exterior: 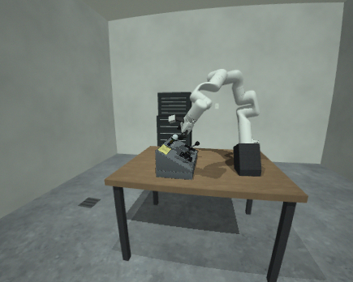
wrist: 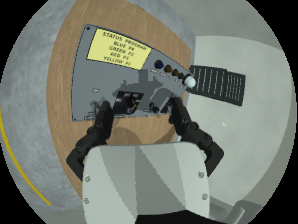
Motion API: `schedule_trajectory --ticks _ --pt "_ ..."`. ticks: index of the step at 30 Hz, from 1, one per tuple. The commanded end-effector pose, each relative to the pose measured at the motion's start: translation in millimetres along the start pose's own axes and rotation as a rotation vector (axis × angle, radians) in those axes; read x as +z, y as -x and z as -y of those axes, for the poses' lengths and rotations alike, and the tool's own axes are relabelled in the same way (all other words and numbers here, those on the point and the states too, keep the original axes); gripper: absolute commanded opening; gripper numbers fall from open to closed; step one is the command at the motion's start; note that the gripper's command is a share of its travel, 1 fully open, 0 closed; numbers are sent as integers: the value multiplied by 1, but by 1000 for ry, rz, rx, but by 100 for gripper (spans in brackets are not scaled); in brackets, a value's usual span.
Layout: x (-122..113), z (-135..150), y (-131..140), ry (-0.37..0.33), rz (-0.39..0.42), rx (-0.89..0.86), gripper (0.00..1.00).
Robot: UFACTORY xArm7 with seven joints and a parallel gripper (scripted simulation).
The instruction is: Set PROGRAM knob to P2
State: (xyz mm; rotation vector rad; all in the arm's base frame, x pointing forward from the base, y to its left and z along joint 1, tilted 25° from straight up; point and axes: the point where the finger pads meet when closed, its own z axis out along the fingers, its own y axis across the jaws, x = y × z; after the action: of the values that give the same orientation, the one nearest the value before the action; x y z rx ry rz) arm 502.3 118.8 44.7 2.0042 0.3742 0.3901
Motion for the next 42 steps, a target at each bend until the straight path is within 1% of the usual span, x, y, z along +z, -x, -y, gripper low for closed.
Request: schedule_trajectory --ticks 1,14,16,31,33,42 --pt "5 -2 11 54 -64 47 100" --pt "5 -2 11 54 -64 47 100" --pt "10 -4 23 102 -149 103 100" --pt "10 -4 23 102 -149 103 100" --pt "14 -5 35 128 -243 156 100" --pt "14 -5 35 128 -243 156 100"
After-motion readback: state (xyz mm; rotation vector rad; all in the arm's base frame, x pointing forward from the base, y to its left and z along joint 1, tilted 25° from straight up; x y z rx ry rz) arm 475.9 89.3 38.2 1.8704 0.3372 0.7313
